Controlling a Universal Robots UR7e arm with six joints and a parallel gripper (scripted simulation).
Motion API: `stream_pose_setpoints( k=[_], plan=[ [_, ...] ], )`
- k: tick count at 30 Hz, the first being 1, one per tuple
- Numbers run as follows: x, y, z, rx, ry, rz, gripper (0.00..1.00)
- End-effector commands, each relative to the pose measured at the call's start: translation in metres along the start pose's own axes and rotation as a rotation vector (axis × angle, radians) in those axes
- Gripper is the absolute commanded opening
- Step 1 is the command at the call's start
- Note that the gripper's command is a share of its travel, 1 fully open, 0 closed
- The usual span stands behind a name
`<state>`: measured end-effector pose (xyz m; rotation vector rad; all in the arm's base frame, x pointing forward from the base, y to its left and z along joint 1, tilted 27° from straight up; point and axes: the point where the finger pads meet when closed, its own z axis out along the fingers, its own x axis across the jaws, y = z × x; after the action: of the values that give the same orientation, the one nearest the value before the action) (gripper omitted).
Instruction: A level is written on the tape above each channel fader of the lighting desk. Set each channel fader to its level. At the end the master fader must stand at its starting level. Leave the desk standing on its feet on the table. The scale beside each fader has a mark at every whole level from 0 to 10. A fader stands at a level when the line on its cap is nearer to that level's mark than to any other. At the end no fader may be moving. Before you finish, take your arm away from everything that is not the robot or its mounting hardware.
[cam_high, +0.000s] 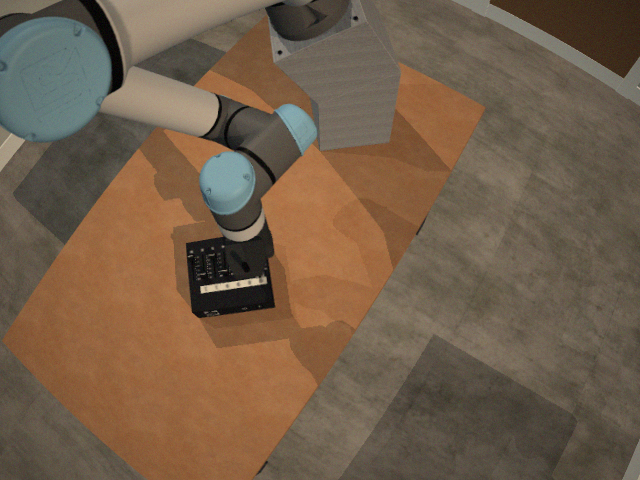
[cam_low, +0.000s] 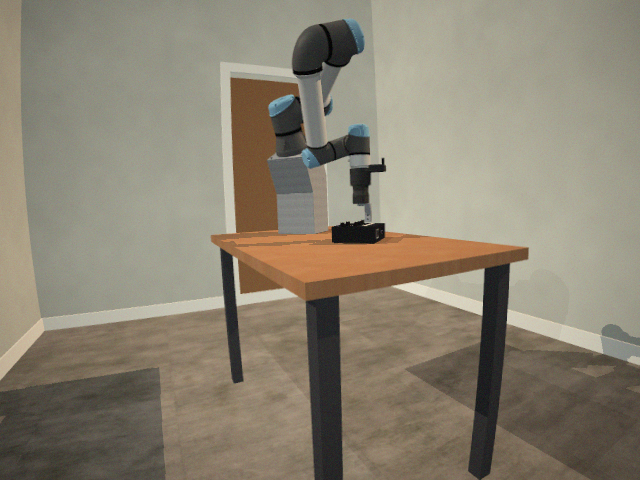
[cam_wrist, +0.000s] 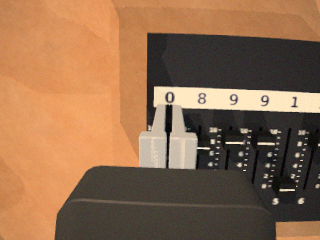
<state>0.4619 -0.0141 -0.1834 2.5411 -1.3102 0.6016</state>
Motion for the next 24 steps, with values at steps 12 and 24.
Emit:
stream_pose_setpoints(
  k=[12,24],
  plan=[
    [0.0002,0.0001,-0.0004,0.001,0.001,0.0,0.0],
    [0.0002,0.0018,-0.0004,0.001,0.001,0.0,0.0]
  ],
)
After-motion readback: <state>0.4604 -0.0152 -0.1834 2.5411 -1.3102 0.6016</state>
